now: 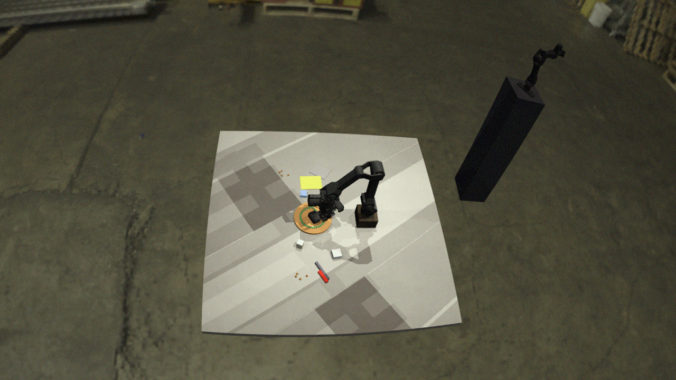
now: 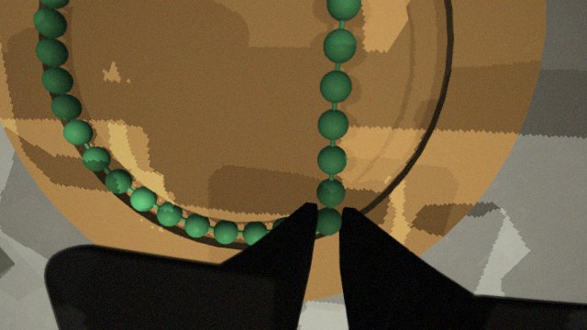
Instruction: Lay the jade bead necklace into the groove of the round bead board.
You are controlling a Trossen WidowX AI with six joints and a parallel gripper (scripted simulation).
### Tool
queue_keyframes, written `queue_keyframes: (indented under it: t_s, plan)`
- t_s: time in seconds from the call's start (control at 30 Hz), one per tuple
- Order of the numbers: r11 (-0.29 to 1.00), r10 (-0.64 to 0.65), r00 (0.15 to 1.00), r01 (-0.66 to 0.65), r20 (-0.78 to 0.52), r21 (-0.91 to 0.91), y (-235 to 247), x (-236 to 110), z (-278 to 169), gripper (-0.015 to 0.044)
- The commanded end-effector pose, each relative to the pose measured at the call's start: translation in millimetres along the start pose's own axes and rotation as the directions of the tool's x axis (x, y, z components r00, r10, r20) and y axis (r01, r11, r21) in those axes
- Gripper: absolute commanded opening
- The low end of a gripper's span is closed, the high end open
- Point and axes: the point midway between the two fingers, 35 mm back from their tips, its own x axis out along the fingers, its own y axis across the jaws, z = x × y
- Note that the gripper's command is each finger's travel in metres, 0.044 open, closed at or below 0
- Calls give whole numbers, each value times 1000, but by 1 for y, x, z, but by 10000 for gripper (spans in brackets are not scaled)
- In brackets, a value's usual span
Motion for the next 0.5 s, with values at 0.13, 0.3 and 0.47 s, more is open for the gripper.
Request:
queue_keyframes:
  t_s: [0.13, 0.3, 0.47]
  plan:
    - [1000, -2, 1000, 2, -1, 0, -1, 1, 0, 79]
    - [1000, -2, 1000, 2, -1, 0, -1, 1, 0, 210]
    - [1000, -2, 1000, 2, -1, 0, -1, 1, 0, 341]
